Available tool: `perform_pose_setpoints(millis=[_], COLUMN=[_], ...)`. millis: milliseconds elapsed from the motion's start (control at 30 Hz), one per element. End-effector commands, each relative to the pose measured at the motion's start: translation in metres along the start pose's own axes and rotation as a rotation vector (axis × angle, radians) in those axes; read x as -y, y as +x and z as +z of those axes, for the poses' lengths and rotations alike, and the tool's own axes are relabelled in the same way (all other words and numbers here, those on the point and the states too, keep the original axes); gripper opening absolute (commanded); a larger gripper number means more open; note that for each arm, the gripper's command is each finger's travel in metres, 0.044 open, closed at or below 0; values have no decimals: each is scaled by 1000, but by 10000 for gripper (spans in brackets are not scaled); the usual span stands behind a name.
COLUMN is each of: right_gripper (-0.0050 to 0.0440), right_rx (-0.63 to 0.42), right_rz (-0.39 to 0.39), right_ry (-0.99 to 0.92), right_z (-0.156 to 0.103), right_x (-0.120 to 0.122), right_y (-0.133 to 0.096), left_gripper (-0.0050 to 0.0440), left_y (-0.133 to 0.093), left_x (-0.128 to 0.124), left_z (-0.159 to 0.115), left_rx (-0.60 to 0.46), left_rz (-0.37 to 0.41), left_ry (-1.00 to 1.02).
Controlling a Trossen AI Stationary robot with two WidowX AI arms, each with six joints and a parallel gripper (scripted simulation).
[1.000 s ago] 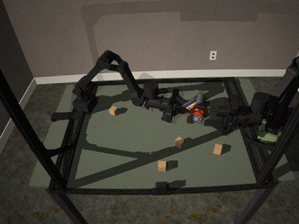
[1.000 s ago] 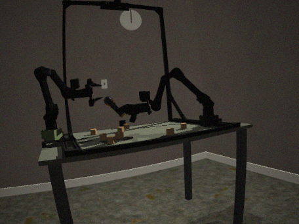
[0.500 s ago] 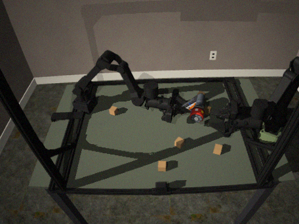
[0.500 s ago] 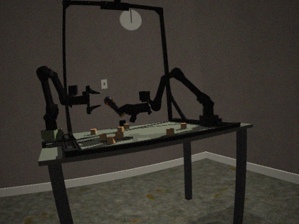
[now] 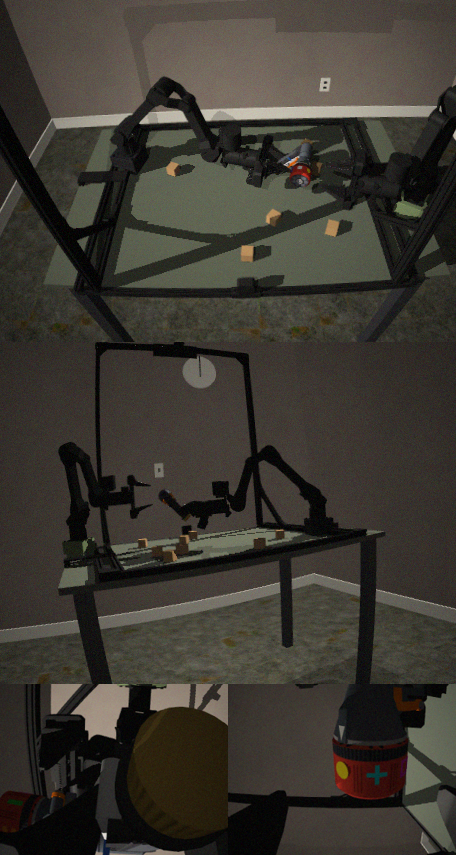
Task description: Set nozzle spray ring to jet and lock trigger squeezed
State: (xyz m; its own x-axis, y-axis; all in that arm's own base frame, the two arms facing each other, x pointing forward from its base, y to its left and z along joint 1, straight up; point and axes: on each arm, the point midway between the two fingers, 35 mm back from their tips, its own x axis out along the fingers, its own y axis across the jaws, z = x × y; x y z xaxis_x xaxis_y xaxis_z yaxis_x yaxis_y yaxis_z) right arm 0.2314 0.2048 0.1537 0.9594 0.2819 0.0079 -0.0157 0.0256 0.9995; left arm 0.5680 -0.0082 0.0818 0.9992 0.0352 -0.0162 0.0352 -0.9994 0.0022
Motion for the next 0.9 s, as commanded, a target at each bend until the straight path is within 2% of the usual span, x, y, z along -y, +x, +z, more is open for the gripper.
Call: perform_pose_setpoints(millis=[0, 300, 867], right_gripper=[400, 400, 400], right_rx=[-4, -4, -4], right_rz=[-8, -8, -8], right_ry=[29, 29, 29], right_z=[-1, -1, -2], right_x=[6, 8, 9], right_y=[-5, 0, 24], left_gripper=[0, 0, 0], left_y=[0, 0, 0], left_x=[0, 0, 0], left_z=[-4, -4, -4], left_rx=[-16, -16, -16], left_rz=[-4, -4, -4], left_ry=[2, 2, 2])
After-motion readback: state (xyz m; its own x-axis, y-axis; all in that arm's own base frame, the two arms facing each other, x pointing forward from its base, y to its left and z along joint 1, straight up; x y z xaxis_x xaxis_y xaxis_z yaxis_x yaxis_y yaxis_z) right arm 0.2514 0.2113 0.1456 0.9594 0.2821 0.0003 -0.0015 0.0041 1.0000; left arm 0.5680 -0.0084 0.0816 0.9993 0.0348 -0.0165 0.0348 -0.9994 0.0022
